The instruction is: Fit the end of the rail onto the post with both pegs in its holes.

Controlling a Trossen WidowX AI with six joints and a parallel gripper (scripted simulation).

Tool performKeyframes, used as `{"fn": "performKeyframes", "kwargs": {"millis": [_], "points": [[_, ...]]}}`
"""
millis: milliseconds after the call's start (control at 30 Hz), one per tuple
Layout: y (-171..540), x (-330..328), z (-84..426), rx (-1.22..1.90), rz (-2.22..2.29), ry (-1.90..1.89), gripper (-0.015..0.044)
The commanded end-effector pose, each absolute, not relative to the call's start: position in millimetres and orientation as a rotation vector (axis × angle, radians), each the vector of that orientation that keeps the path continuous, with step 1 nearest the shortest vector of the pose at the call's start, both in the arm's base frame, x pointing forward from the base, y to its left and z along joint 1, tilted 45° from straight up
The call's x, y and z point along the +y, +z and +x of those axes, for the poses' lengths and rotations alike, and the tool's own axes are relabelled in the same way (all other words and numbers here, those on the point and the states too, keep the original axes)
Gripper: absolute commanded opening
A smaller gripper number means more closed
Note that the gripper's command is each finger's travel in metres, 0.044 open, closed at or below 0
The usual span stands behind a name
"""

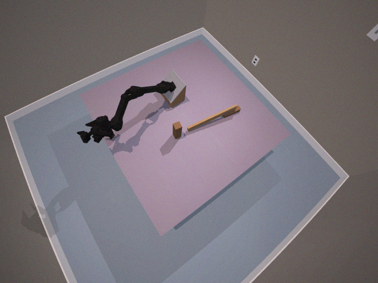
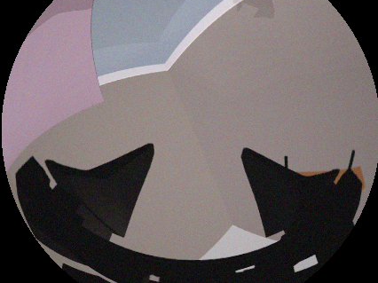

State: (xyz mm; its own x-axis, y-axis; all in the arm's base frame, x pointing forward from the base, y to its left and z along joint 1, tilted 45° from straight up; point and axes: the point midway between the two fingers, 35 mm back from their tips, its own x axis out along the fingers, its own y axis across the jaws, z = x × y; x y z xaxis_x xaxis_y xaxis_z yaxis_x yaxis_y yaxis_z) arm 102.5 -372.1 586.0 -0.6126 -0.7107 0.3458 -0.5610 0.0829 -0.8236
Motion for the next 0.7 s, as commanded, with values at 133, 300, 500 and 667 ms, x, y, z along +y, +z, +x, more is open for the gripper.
{"fn": "performKeyframes", "kwargs": {"millis": [133,300,500,667], "points": [[575,-378,122,2.148,-1.353,-1.524,0.044],[555,-386,161,2.056,-1.437,-1.447,0.044],[514,-388,237,1.89,-1.589,-1.276,0.044],[473,-376,303,1.746,-1.691,-1.112,0.044]]}}
